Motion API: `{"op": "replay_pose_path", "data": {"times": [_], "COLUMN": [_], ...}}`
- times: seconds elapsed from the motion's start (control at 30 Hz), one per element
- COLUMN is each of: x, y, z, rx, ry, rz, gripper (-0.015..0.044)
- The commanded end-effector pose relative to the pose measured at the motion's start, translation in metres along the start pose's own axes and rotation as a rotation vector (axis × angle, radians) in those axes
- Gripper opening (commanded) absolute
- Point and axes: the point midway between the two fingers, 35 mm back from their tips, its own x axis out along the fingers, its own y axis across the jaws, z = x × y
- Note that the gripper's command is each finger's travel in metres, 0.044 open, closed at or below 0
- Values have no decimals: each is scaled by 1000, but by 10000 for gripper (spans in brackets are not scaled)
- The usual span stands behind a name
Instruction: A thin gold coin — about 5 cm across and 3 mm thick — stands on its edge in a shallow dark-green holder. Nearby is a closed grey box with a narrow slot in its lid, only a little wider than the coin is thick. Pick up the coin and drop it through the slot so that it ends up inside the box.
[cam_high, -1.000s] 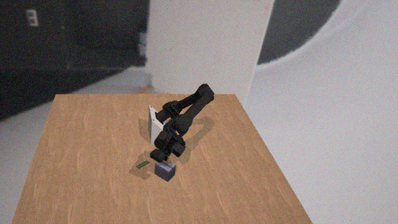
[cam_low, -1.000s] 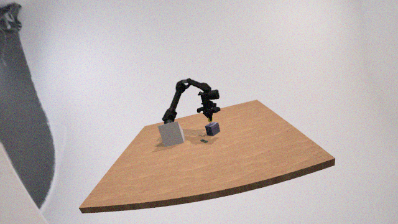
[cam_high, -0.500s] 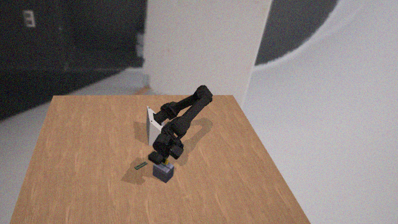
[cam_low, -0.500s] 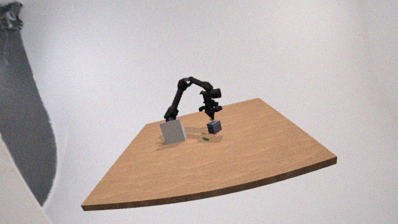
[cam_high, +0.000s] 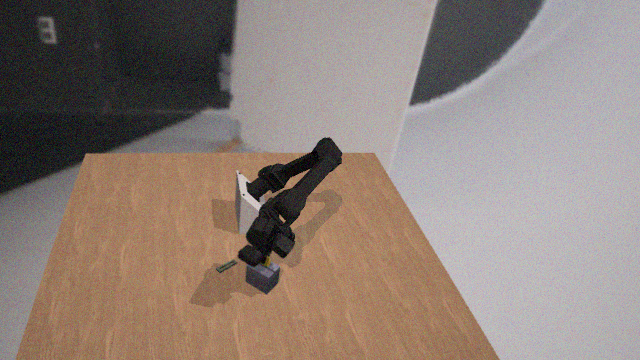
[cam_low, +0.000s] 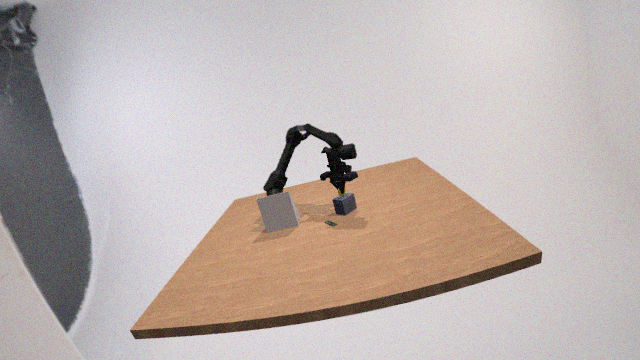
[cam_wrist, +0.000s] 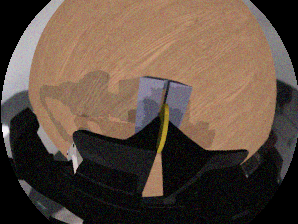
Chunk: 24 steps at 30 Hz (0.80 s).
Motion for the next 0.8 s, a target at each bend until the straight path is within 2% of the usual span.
{"op": "replay_pose_path", "data": {"times": [0.0,0.13,0.43,0.7,0.77], "x": [0,0,0,-21,-40], "y": [0,0,0,0,0], "z": [0,0,0,0,-1], "rx": [0,0,0,1,4], "ry": [0,0,0,0,-1], "rz": [0,0,0,-1,1], "gripper": [53,157,161,371,423]}}
